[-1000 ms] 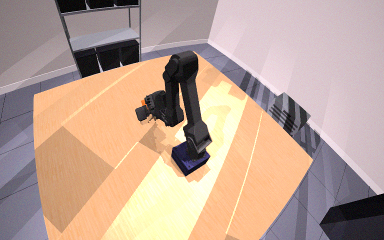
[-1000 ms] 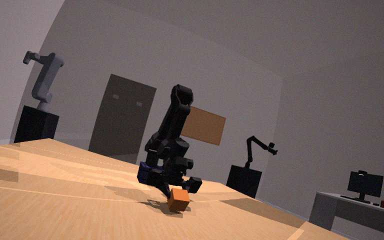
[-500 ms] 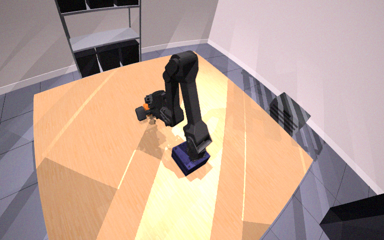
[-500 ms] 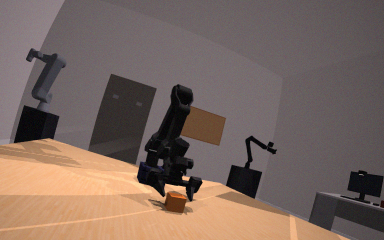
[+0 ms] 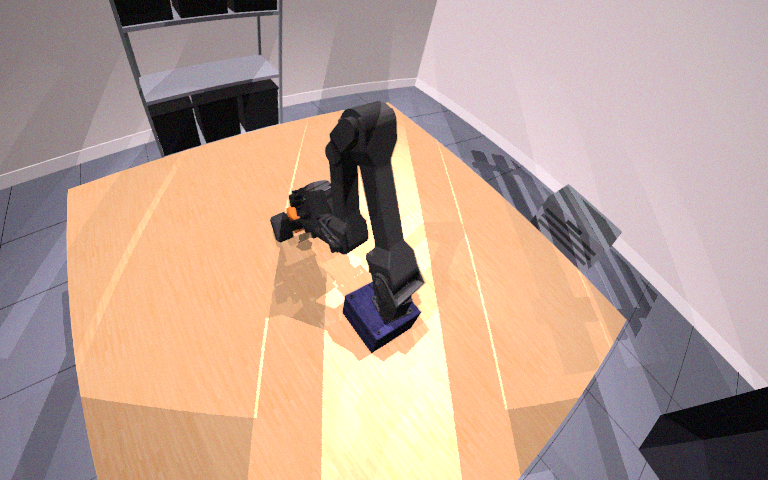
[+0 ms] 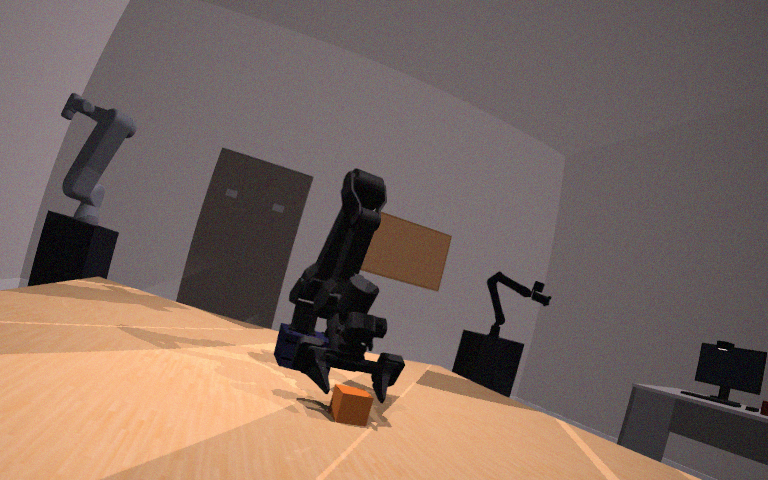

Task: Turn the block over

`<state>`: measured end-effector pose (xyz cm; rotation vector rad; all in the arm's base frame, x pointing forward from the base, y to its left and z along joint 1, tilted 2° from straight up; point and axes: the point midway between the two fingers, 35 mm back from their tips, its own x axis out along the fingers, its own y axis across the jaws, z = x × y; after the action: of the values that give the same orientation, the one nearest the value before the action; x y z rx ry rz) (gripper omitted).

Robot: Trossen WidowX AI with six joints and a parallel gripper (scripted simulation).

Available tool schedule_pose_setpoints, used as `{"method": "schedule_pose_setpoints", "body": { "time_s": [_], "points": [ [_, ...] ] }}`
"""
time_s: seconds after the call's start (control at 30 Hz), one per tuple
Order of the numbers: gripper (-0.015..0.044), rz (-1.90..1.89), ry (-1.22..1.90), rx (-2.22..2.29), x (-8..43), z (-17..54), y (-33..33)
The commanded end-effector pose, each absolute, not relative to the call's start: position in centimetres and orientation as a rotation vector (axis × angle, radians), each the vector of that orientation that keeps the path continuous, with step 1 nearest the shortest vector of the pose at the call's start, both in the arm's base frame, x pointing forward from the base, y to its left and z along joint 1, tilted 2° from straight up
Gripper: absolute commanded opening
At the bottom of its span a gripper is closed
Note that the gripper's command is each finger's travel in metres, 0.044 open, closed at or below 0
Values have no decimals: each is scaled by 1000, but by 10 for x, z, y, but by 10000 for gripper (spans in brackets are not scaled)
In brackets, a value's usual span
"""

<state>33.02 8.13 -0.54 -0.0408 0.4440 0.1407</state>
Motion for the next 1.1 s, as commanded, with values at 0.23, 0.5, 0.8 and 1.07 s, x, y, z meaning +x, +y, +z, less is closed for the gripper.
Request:
{"method": "schedule_pose_setpoints", "body": {
  "time_s": [0.23, 0.5, 0.8, 1.07],
  "points": [
    [440, 136, 444, -46, 330, -6, 81],
    [440, 137, 527, -54, 339, -7, 84],
    [440, 132, 832, -75, 336, 29, 86],
    [440, 123, 987, -82, 308, 65, 78]
  ]
}}
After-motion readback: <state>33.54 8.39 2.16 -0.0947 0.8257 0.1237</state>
